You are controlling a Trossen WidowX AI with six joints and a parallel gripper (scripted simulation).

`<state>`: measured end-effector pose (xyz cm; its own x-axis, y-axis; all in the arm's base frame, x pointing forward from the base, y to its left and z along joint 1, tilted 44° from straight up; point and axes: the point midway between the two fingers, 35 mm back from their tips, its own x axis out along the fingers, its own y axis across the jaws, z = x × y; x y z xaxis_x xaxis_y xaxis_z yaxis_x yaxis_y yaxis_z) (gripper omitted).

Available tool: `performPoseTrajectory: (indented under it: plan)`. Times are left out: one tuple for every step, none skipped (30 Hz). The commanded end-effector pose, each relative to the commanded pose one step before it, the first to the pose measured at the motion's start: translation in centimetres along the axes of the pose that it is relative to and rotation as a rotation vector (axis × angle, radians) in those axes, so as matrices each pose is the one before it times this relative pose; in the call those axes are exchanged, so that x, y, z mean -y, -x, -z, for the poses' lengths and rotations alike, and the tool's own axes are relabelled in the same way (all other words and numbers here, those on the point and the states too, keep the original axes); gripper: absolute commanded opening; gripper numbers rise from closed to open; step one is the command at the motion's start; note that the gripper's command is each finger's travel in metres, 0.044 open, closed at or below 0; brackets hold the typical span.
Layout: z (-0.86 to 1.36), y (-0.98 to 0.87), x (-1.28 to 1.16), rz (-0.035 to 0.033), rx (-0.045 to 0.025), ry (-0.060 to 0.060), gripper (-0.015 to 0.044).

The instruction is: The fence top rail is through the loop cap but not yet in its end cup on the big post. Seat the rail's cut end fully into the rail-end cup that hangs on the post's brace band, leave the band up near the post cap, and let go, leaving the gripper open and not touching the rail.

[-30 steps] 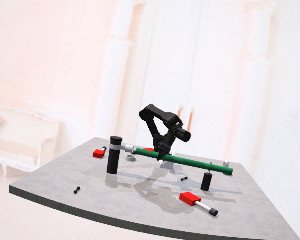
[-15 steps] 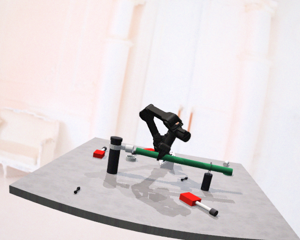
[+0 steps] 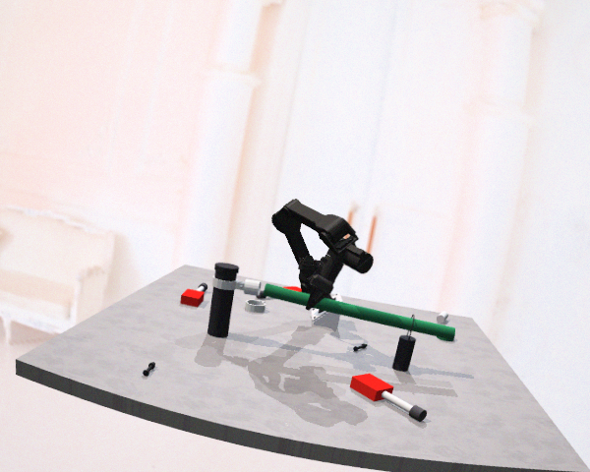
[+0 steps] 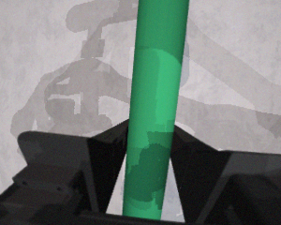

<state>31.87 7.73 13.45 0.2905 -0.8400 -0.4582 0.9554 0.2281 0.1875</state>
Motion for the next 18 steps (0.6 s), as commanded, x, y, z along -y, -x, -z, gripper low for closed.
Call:
performPoseTrajectory:
  plan:
    - [-0.175, 0.187, -0.066, -0.00615, -0.00011, -0.006, 0.0]
    - [-0.086, -0.038, 0.006, 0.00036, 0.00002, 0.0004, 0.0]
    - [-0.107, -0.047, 0.008, 0.00045, 0.00003, 0.0005, 0.0]
    - [-0.129, -0.057, 0.011, 0.00054, 0.00004, 0.0005, 0.0]
    - [-0.145, -0.063, 0.013, 0.00061, 0.00005, 0.0006, 0.0]
    - [-0.149, -0.065, 0.014, 0.00063, 0.00007, 0.0006, 0.0]
    - [-0.15, -0.066, 0.015, 0.00063, 0.00008, 0.0006, 0.0]
    - [-0.15, -0.066, 0.016, 0.00063, 0.00009, 0.0006, 0.0]
    - [-0.15, -0.066, 0.017, 0.00063, 0.0001, 0.0006, 0.0]
    - [-0.149, -0.066, 0.018, 0.00063, 0.00011, 0.0006, 0.0]
    - [-0.149, -0.066, 0.019, 0.00063, 0.00012, 0.0006, 0.0]
    - [-0.122, -0.054, 0.016, 0.00052, 0.00011, 0.0005, 0.0]
    - [-0.074, -0.032, 0.01, 0.00031, 0.00007, 0.0003, 0.0]
    - [-0.025, -0.011, 0.003, 0.0001, 0.00002, 0.0001, 0.0]
    - [0.0, 0.0, 0.0, 0.0, 0.0, 0.0, 0.0]
    - [0.0, 0.0, 0.0, 0.0, 0.0, 0.0, 0.0]
    - [0.0, 0.0, 0.0, 0.0, 0.0, 0.0, 0.0]
    - [0.0, 0.0, 0.0, 0.0, 0.0, 0.0, 0.0]
